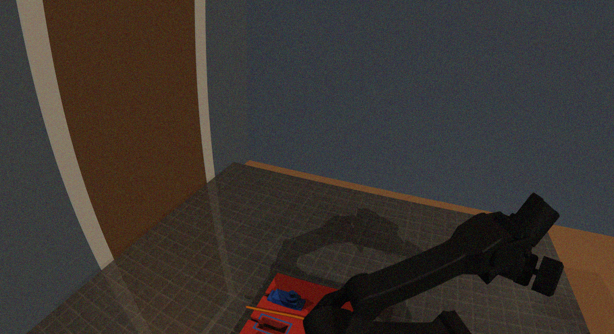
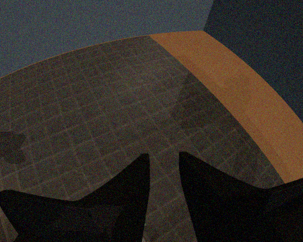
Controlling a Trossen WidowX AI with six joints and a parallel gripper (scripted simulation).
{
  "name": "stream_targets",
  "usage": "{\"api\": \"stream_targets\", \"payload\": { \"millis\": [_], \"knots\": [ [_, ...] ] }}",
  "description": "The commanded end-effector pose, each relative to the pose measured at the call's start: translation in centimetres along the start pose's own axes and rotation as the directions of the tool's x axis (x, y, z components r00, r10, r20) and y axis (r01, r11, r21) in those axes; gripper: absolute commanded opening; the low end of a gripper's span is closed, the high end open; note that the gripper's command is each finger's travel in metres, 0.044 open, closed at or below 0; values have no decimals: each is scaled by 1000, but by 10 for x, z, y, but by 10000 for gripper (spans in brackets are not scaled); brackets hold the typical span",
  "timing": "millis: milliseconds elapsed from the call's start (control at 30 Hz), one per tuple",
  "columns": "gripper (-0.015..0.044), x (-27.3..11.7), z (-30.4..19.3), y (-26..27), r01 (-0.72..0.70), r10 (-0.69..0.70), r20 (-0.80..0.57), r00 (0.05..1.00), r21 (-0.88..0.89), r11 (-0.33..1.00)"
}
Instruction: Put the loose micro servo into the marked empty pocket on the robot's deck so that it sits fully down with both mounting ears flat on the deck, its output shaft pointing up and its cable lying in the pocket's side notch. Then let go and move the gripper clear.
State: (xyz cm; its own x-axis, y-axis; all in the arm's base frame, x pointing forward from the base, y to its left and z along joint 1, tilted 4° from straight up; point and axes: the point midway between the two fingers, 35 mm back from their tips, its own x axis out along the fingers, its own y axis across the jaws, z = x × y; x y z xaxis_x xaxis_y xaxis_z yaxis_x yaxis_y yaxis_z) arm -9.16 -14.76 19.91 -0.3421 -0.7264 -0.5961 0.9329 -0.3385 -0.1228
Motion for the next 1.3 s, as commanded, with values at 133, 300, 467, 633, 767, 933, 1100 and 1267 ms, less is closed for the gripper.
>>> {"api": "stream_targets", "payload": {
  "millis": [133, 300, 467, 633, 767, 933, 1100, 1267],
  "knots": [
    [0, 8, 13, 49, -243, 235, -86, 968, -103, 965],
    [0, 8, 16, 83, -381, 356, -160, 921, -172, 909],
    [0, 4, 16, 118, -503, 449, -245, 859, -240, 830],
    [0, -5, 10, 154, -607, 512, -338, 790, -306, 734],
    [0, -17, 2, 183, -677, 541, -414, 732, -354, 645],
    [0, -35, -12, 217, -746, 550, -505, 665, -410, 524],
    [0, -59, -33, 247, -796, 534, -591, 605, -462, 390],
    [0, -86, -58, 270, -825, 502, -660, 559, -504, 255]
  ]
}}
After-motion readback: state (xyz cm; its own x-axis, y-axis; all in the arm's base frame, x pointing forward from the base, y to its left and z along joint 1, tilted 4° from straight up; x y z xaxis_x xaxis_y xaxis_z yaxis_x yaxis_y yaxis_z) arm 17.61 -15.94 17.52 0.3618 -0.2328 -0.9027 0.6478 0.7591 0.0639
